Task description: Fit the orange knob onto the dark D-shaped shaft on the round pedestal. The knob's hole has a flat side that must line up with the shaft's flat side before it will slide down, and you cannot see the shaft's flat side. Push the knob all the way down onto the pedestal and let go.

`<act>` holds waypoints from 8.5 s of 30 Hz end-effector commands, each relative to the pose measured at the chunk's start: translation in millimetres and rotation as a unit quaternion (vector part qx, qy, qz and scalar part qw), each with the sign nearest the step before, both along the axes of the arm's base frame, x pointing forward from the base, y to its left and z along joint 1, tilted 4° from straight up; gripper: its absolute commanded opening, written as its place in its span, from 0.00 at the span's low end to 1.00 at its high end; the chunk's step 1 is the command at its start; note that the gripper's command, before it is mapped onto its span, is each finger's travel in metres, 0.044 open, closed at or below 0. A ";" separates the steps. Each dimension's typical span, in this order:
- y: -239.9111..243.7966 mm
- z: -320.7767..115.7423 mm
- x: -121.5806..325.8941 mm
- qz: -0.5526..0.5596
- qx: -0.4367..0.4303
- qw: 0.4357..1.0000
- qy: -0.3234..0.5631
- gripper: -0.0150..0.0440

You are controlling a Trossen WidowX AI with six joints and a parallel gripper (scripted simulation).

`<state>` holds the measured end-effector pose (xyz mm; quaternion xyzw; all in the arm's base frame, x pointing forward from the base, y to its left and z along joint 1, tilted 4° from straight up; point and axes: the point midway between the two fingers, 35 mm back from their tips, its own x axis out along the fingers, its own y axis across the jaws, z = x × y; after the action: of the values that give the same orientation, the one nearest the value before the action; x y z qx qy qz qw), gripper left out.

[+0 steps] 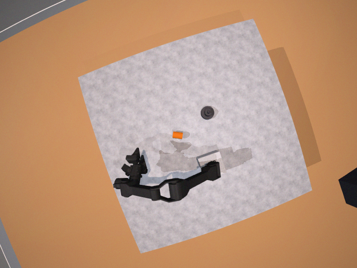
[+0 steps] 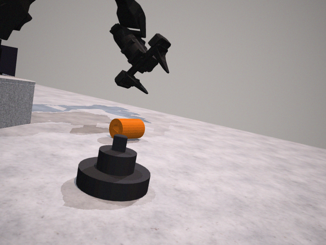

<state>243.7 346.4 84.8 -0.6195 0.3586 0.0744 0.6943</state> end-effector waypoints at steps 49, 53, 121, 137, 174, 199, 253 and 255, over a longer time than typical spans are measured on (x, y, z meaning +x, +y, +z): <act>-229.4 -77.0 28.3 -0.061 0.257 0.889 0.373 1.00; -228.9 -83.5 28.7 -0.061 0.257 0.889 0.373 1.00; -241.0 -96.8 21.2 0.001 0.356 0.882 0.308 0.56; -253.7 -92.7 12.9 0.055 0.439 0.861 0.249 0.56; -287.0 -98.9 -10.4 0.188 0.624 0.754 0.083 0.56; -297.3 -105.3 -16.8 0.228 0.673 0.703 0.023 0.69; -302.0 -25.0 -18.4 0.230 0.672 0.703 0.022 1.00; -302.0 -25.0 -18.4 0.230 0.672 0.703 0.022 1.00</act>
<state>229.5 43.2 40.1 -0.0442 0.0824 0.4657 0.8800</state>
